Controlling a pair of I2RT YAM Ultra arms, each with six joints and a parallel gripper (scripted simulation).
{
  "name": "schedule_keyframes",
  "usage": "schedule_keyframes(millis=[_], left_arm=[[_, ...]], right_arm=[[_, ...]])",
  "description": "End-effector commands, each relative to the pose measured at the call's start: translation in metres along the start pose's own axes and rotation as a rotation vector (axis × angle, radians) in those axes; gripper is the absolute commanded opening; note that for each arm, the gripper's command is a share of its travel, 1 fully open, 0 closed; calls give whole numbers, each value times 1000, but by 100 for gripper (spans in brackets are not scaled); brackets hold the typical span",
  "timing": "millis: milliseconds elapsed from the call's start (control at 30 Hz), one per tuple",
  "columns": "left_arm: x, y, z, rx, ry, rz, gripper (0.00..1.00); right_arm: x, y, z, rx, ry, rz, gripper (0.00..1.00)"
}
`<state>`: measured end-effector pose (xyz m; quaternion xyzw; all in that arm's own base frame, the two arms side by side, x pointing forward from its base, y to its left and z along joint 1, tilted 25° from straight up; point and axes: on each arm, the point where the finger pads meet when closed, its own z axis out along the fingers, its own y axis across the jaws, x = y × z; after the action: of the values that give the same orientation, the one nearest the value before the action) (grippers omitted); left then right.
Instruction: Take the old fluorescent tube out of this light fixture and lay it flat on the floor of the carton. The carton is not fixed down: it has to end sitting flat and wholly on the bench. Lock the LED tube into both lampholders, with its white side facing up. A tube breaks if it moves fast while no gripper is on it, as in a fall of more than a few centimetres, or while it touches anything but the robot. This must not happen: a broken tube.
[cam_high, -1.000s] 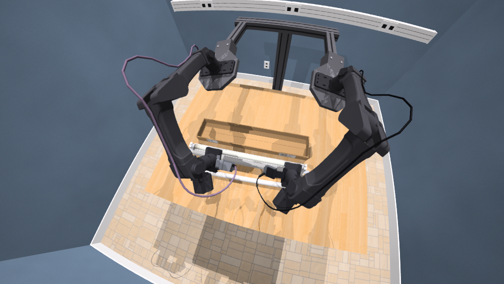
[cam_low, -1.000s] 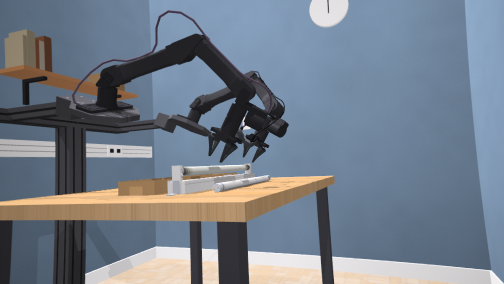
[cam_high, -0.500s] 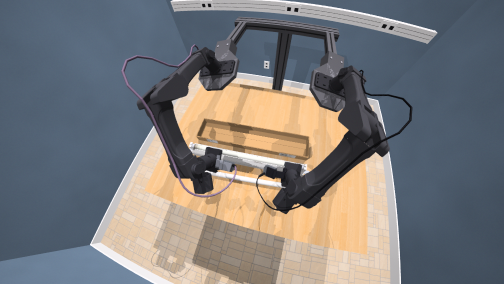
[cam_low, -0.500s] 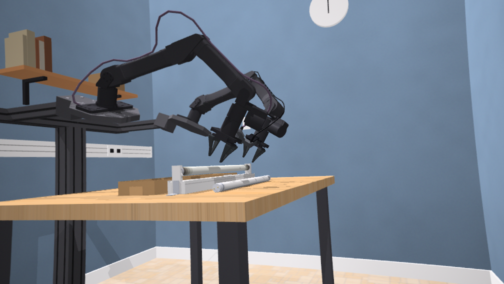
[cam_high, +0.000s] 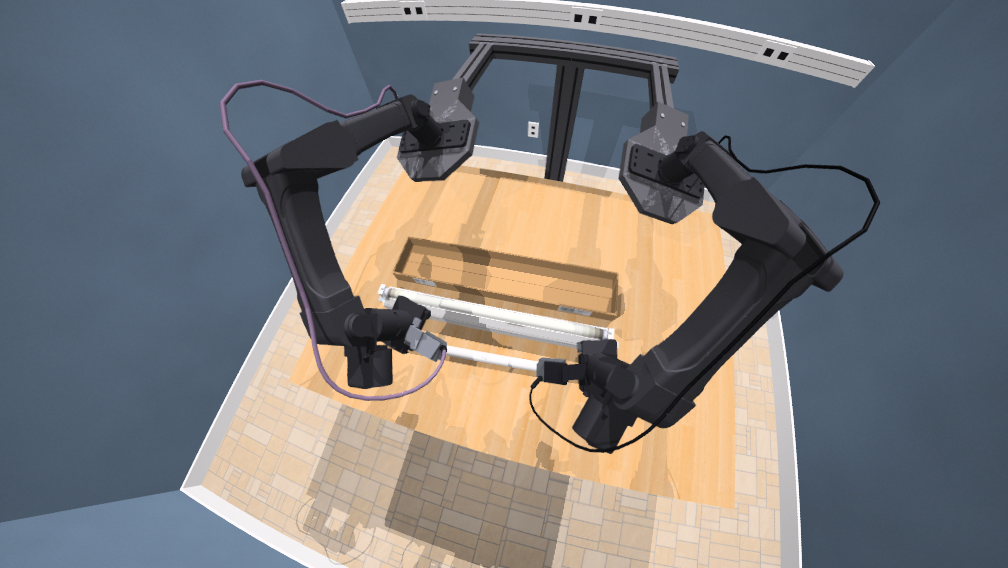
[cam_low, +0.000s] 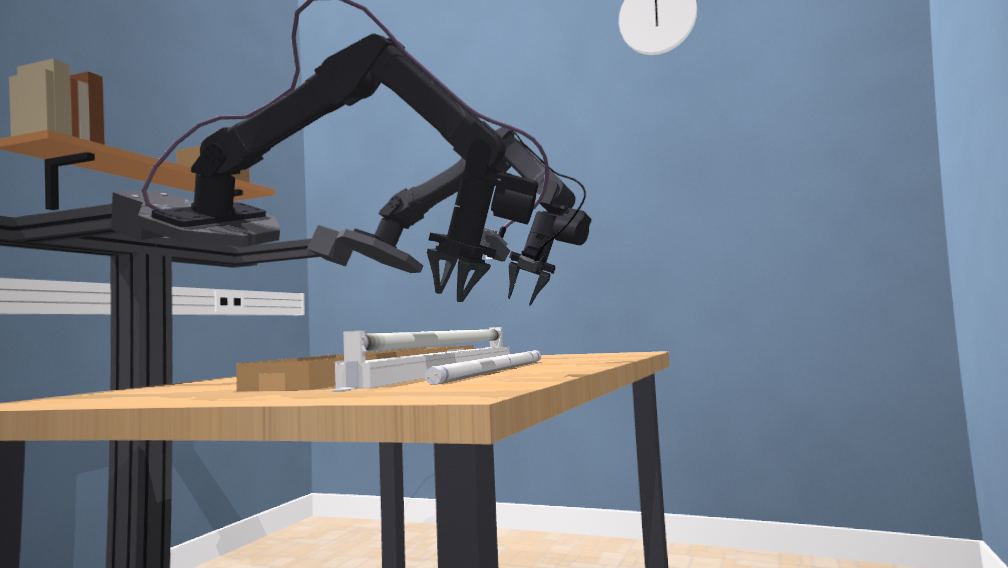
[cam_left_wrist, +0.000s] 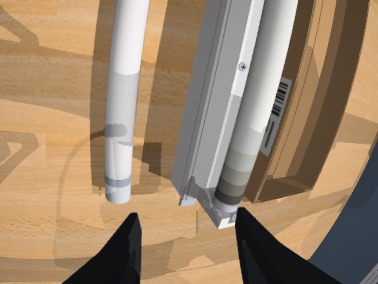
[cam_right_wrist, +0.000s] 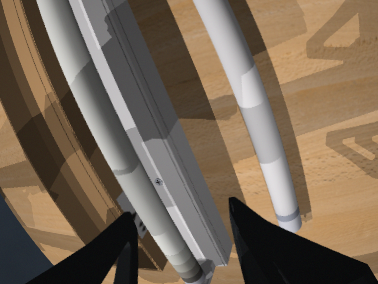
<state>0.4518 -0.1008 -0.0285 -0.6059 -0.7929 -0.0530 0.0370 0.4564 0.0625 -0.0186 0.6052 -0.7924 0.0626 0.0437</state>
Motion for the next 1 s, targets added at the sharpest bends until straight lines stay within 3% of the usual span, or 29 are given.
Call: schedule_keyframes(millis=[0,100,167,200,233,500,567,667,933,967], left_arm=[[-8,19,-16,-101,-83,-103,49],[-8,32,-48,-191,-164,-207,49],[0,45,-73,-258,-230,-303,49],[-12,7,-21,-123,-133,-197,49],[3,33,-61,-211,-182,-244,49],[19,56,-121,-364,-342,-446,49],[19,56,-121,-364,-342,-446,49],[23,60,-154,-437,-441,-535,49],[67,64,-248,-618,-716,-796,49],[53,54,-207,-542,-642,-761,49]], right_arm=[[-9,-20,-25,124,-84,103,49],[-15,-30,-56,218,-163,201,49],[-2,-44,-79,281,-221,307,49],[-13,-11,-29,152,-134,210,49],[2,-32,-68,239,-175,251,49],[10,-50,-127,393,-338,447,49],[10,-50,-127,393,-338,447,49],[21,-57,-158,470,-431,557,49],[51,-52,-250,633,-700,795,49],[39,-44,-211,573,-644,772,49]])
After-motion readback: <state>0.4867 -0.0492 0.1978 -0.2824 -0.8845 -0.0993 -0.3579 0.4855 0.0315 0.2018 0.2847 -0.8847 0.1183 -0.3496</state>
